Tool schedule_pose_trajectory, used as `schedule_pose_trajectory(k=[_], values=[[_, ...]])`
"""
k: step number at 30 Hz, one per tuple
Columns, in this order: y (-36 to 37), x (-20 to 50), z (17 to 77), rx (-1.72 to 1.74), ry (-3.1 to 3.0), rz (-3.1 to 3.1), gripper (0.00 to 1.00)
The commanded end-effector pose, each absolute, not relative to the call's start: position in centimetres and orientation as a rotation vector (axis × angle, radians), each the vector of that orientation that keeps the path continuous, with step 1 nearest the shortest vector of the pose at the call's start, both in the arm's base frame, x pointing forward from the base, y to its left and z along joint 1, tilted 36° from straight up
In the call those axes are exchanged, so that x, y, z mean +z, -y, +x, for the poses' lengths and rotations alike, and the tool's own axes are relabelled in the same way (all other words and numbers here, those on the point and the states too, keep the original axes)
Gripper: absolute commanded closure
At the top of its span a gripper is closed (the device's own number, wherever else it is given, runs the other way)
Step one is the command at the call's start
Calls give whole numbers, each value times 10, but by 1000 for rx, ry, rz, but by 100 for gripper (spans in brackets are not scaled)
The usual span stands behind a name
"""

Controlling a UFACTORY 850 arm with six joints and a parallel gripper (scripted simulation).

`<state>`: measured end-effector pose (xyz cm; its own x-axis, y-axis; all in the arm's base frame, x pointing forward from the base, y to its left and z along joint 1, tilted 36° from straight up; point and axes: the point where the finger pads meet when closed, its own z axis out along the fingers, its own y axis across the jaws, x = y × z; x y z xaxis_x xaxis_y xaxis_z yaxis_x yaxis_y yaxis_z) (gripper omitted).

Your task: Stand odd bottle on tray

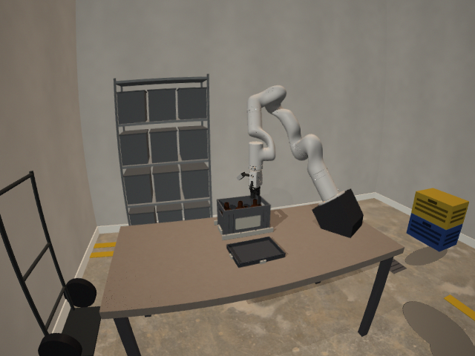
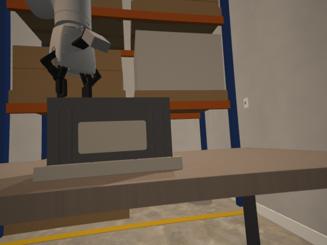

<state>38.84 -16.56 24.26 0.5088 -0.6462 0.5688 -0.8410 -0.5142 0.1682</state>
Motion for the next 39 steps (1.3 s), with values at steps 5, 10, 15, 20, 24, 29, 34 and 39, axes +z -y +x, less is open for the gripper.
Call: schedule_pose_trajectory(k=[5, 10, 15, 20, 24, 29, 34, 39], values=[[166, 243, 389, 621, 1225, 2328, 35], [166, 243, 389, 621, 1225, 2328, 35], [166, 243, 389, 621, 1225, 2328, 35], [166, 242, 389, 621, 1225, 2328, 35], [168, 240, 390, 621, 1225, 2328, 35], [170, 237, 390, 621, 1225, 2328, 35], [172, 234, 391, 621, 1225, 2328, 35], [175, 229, 392, 621, 1225, 2328, 35]])
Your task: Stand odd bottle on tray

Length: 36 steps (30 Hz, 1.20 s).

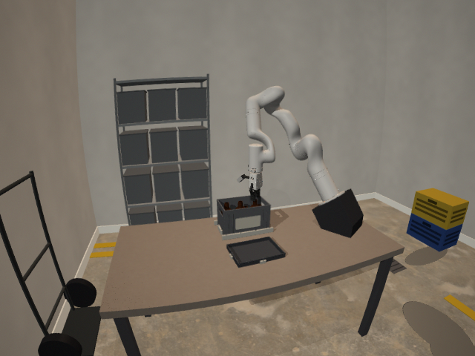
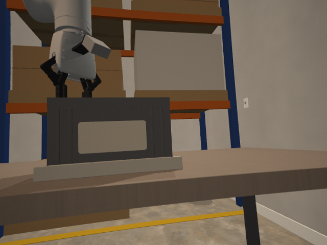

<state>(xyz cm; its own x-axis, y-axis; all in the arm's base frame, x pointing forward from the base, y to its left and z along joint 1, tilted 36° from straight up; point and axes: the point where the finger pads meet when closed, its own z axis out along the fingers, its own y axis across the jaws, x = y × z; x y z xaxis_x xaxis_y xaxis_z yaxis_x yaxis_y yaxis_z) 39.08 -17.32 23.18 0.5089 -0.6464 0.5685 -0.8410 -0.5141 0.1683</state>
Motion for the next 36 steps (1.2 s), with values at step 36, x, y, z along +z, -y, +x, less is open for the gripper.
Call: schedule_pose_trajectory(k=[36], values=[[189, 210, 397, 621, 1225, 2328, 35]])
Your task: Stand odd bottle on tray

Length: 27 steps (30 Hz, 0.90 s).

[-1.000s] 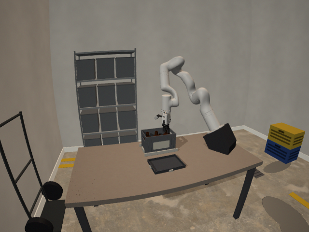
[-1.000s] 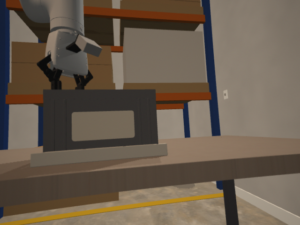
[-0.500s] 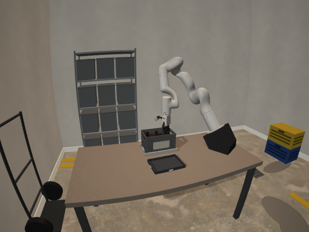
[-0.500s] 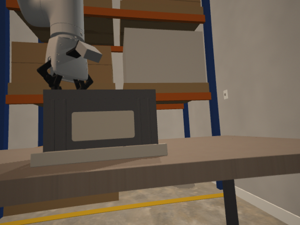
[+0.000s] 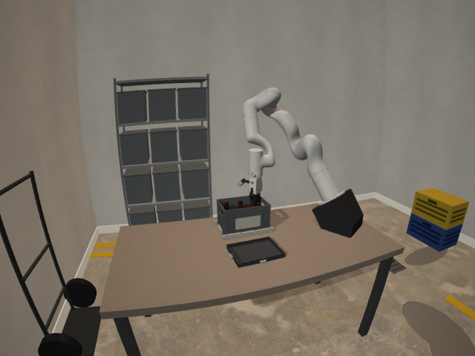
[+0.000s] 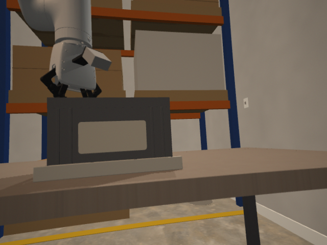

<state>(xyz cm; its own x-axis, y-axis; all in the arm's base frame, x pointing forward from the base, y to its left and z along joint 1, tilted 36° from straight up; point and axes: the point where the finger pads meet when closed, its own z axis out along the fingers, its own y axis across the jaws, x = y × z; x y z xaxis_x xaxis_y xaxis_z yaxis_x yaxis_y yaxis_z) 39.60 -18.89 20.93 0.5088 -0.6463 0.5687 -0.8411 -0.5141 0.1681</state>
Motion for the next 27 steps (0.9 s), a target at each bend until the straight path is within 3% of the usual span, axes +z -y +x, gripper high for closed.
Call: schedule_pose_trajectory(k=[1, 12, 13, 27], values=[[189, 210, 397, 621, 1225, 2328, 35], [189, 210, 397, 621, 1225, 2328, 35], [189, 210, 397, 621, 1225, 2328, 100], [189, 210, 397, 621, 1225, 2328, 100]])
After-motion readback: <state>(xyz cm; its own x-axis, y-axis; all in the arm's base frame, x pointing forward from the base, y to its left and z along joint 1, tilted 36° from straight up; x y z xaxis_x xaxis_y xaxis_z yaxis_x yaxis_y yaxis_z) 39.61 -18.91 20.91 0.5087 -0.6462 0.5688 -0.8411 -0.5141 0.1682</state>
